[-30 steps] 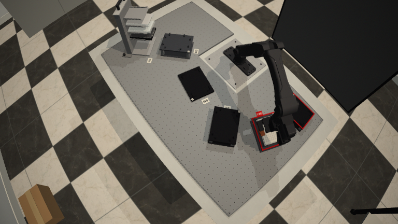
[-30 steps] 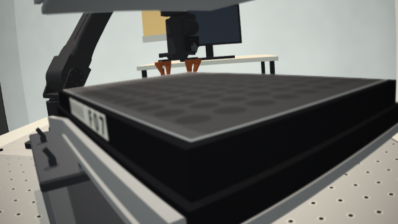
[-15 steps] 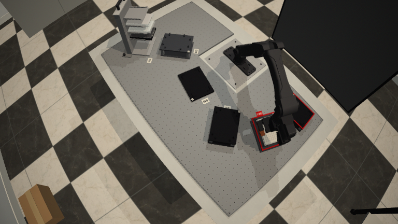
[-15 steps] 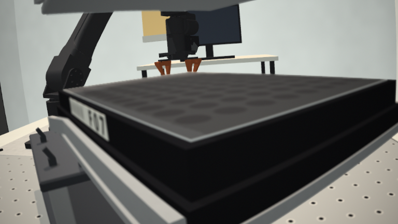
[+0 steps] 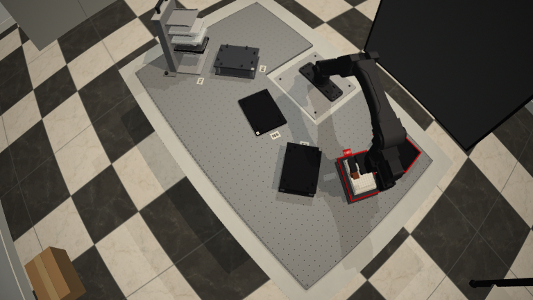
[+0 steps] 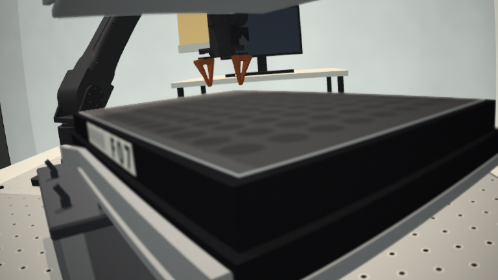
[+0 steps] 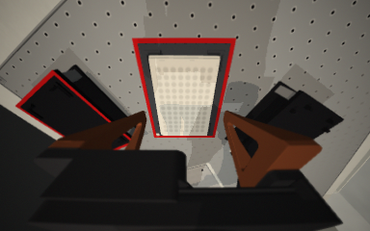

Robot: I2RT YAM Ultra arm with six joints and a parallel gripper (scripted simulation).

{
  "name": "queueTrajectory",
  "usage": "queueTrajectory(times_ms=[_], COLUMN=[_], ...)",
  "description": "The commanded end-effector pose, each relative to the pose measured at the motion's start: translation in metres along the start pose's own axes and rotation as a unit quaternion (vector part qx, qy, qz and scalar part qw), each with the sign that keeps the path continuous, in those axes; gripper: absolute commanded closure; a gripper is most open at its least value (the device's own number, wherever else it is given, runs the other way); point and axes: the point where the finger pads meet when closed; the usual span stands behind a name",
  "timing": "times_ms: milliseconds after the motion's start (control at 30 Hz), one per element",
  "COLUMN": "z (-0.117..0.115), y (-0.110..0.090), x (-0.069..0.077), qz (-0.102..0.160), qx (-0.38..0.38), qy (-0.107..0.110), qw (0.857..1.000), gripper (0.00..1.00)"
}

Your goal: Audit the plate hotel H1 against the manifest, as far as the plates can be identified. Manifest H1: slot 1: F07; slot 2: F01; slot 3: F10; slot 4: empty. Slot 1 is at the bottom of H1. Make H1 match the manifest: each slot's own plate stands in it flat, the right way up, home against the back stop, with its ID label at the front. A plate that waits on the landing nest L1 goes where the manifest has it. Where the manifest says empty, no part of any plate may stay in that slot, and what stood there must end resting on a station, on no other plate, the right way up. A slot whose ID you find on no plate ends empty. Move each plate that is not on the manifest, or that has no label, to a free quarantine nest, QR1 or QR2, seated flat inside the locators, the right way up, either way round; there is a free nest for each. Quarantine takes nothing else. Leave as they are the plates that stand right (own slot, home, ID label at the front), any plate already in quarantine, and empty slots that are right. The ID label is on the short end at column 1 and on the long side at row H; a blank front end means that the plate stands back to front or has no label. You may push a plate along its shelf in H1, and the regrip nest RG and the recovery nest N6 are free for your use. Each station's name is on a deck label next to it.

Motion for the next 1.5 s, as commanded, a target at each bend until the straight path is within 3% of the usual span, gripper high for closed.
queueTrajectory(times_ms=[0, 33, 200, 300, 333, 400, 467, 567, 633, 667, 1267, 1467], z=[0.002, 0.002, 0.003, 0.003, 0.005, 0.005, 0.003, 0.003, 0.004, 0.001, 0.001, 0.001], y=[-0.003, -0.003, -0.003, -0.003, -0.003, -0.002, 0.004, 0.007, 0.014, -0.004, -0.003, -0.003], x=[0.016, 0.015, 0.038, 0.038, 0.030, 0.035, 0.050, 0.055, 0.048, 0.049, 0.092, 0.093], qz=[0.002, 0.007, -0.005, -0.006, 0.007, 0.006, -0.018, -0.027, -0.026, 0.009, 0.009, 0.009], qx=[0.003, 0.003, 0.003, 0.003, 0.003, 0.002, -0.001, -0.001, -0.001, 0.001, 0.001, 0.001], qy=[0.000, -0.001, 0.001, 0.001, -0.001, 0.000, 0.002, 0.003, 0.003, -0.001, -0.001, -0.001], qw=[1.000, 1.000, 1.000, 1.000, 1.000, 1.000, 1.000, 1.000, 1.000, 1.000, 1.000, 1.000], gripper=[0.00, 0.00, 0.00, 0.00, 0.00, 0.00, 0.00, 0.00, 0.00, 0.00, 0.00, 0.00])
Point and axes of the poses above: the point where the finger pads meet when closed, its own x axis back along the fingers, its own z axis across the jaws, y = z × x, and after that the axes turned 7 degrees about -x, right-handed
